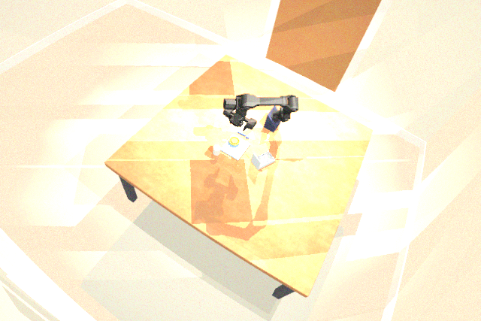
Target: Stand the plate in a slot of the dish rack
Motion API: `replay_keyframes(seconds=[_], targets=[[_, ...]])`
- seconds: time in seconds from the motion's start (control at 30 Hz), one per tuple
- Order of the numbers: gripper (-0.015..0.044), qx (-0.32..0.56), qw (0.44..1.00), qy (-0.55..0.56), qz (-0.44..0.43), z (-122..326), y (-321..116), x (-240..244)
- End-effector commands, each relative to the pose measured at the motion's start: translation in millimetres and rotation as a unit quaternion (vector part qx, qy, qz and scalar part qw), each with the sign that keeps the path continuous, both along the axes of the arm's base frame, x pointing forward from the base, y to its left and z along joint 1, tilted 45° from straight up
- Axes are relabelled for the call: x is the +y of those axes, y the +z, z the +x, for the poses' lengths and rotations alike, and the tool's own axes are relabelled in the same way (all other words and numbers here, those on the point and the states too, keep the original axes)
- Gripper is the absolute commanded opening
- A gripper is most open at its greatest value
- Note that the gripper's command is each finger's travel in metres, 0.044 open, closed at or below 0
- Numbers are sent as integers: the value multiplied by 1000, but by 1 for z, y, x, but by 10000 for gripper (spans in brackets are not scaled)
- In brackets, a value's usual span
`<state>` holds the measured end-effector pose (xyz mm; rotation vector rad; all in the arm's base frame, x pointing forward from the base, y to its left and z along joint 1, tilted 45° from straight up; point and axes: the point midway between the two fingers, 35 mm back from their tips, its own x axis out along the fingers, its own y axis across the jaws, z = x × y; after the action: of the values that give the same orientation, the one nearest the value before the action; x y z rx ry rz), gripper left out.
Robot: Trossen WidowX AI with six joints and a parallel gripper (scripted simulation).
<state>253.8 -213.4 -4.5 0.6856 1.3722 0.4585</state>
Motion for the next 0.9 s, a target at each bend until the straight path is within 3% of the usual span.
replay_keyframes(seconds=[0.0, 0.13, 0.87], targets=[[400, 6, 1000, 3, 11, 5, -34, 31], [400, 6, 1000, 4, 13, 5, -68, 64], [400, 5, 1000, 3, 13, 13, -87, 80]])
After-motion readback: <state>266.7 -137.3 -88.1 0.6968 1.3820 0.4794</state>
